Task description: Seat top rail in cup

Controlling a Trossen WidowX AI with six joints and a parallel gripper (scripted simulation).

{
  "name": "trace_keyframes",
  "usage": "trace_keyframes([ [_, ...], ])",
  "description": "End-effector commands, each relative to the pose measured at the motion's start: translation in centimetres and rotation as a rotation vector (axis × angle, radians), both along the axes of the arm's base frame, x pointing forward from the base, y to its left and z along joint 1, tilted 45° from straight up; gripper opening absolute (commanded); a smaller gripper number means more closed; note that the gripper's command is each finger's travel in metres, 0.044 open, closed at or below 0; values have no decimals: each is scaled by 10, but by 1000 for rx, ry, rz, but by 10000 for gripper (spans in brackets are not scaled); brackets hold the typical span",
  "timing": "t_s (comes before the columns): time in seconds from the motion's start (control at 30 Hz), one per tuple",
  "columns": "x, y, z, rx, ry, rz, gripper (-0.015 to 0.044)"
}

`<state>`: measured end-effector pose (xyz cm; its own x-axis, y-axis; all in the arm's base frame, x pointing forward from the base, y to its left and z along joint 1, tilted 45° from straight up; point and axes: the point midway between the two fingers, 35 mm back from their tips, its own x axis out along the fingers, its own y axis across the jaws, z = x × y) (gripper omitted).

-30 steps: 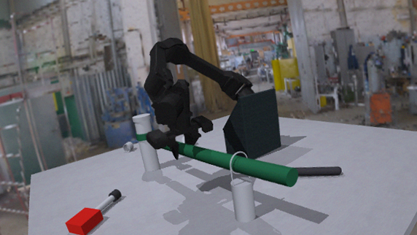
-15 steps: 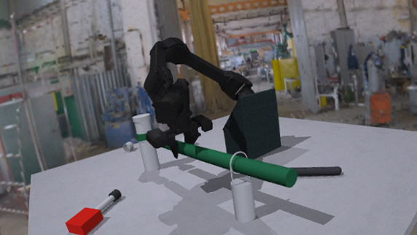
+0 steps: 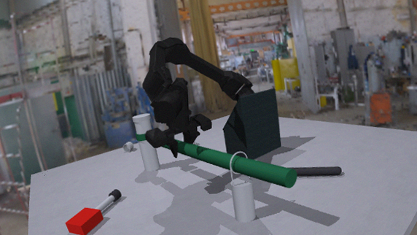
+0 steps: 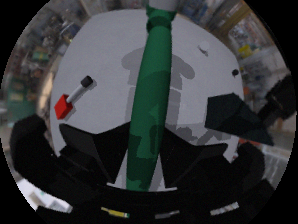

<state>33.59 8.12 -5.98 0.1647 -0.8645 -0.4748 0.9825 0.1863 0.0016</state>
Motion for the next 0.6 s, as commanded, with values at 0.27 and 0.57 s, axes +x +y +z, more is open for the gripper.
trace_keyframes([
  [0.27,9,2,9,0,-8,6,0],
  [0.57,7,-9,15,-2,1,3,0],
])
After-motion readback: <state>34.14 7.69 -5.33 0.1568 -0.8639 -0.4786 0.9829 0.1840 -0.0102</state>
